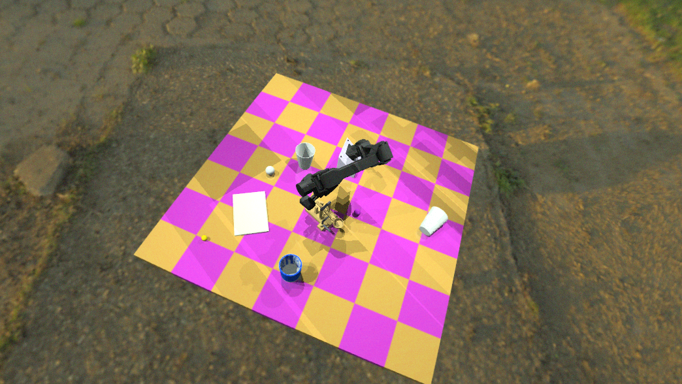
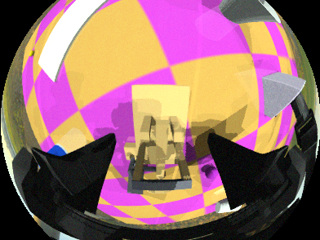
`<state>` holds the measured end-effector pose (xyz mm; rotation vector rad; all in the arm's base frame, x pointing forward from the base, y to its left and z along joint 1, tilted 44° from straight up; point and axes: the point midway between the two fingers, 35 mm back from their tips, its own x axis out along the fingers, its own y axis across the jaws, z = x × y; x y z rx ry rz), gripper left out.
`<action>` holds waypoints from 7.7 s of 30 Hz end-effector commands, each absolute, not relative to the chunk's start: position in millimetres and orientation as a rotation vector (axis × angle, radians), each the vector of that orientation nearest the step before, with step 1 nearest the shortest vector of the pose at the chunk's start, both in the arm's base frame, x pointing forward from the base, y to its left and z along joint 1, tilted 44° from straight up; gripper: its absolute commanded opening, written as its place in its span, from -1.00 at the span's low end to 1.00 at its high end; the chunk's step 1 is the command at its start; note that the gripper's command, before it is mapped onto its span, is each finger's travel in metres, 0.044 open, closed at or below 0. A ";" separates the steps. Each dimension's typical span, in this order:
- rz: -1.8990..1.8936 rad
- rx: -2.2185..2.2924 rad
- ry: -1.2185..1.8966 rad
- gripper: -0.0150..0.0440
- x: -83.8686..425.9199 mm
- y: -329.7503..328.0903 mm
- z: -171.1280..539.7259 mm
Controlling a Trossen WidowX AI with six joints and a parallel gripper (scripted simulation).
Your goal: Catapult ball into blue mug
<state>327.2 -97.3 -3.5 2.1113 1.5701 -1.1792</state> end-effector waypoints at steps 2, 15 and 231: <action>-1.184 2.121 1.566 1.00 327.8 -93.5 -8.0; -1.183 2.122 1.566 1.00 330.4 -79.1 -23.5; -0.276 1.450 1.636 -0.47 355.7 -92.8 -11.2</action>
